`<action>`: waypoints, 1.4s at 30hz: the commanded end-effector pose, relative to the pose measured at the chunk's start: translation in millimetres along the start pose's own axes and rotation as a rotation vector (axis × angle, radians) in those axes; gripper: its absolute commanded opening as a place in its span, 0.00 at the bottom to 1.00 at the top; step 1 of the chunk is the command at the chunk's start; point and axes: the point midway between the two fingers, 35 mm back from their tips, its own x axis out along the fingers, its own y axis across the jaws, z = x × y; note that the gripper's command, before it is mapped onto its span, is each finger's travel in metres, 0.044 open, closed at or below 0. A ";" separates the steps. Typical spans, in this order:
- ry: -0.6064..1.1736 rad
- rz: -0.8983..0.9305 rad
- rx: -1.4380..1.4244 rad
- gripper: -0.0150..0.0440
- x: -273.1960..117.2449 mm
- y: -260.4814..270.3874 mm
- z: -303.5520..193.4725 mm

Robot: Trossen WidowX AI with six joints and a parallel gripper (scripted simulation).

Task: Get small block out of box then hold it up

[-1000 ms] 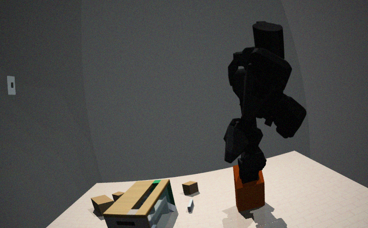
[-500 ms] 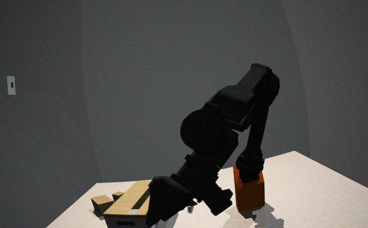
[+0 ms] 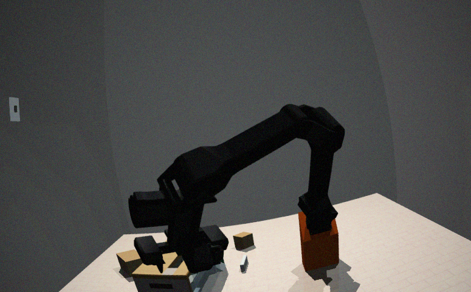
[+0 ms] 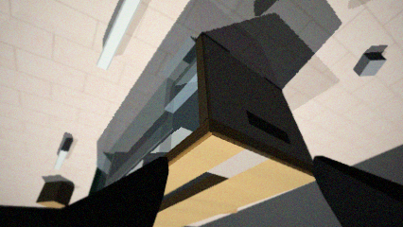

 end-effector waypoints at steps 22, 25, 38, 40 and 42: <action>-0.194 0.397 0.617 0.93 50.1 91.7 -104.7; -0.194 0.397 0.616 0.93 53.6 92.0 -102.7; -0.194 0.397 0.616 0.93 71.7 94.1 -91.1; -0.194 0.397 0.616 0.93 74.4 94.5 -89.3; -0.194 0.397 0.616 0.93 77.1 95.0 -87.4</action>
